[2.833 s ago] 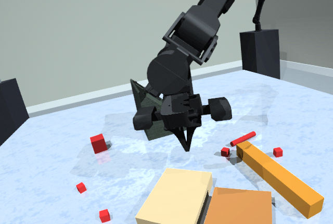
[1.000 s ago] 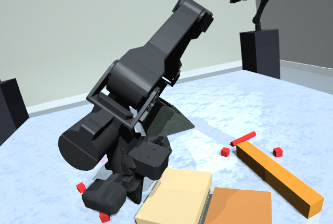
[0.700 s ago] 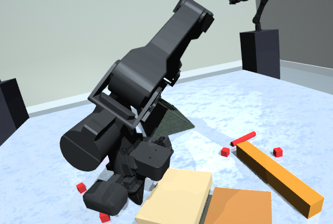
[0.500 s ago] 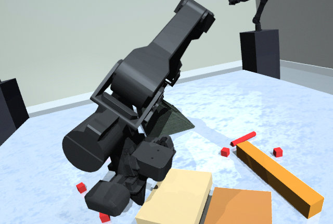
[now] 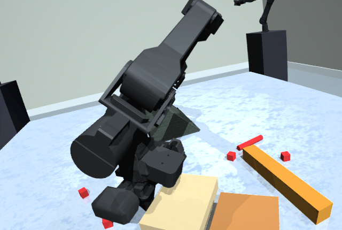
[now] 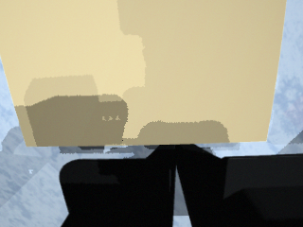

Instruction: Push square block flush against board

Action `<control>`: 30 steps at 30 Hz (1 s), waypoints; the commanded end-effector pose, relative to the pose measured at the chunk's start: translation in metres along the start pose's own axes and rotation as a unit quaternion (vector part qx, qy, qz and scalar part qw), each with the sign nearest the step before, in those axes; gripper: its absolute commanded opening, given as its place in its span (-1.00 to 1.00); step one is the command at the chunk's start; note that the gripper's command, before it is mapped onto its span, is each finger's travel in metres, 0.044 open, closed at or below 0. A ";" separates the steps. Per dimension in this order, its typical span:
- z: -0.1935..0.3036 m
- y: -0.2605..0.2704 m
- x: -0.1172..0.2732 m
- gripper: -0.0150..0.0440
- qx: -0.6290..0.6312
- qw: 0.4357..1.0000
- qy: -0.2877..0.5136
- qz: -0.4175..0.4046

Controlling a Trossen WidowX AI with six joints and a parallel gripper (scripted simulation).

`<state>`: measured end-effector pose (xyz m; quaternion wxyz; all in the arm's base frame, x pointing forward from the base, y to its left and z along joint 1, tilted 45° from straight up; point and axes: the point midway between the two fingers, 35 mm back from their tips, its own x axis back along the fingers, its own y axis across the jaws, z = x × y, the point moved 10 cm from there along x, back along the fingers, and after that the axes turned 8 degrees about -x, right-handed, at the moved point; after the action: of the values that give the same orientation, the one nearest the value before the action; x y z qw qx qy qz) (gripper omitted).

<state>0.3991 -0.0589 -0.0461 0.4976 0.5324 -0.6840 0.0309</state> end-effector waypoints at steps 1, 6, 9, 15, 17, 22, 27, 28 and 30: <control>-0.005 0.001 0.001 -0.49 0.000 1.000 -0.002 0.000; -0.008 0.001 0.001 -0.49 0.000 1.000 -0.003 0.000; -0.010 0.001 0.001 -0.49 0.000 1.000 -0.003 0.000; -0.015 0.002 0.001 -0.49 0.000 1.000 -0.003 0.000; -0.016 0.002 0.001 -0.49 0.000 1.000 -0.003 0.000; -0.020 0.002 0.001 -0.49 0.000 1.000 -0.003 0.000; -0.023 0.003 0.001 -0.49 0.000 1.000 -0.003 0.000; -0.024 0.003 0.001 -0.49 0.000 1.000 -0.003 0.000; -0.023 0.003 0.001 -0.49 0.000 1.000 -0.003 0.000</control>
<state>0.4099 -0.0501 -0.0347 0.4990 0.5291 -0.6857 0.0293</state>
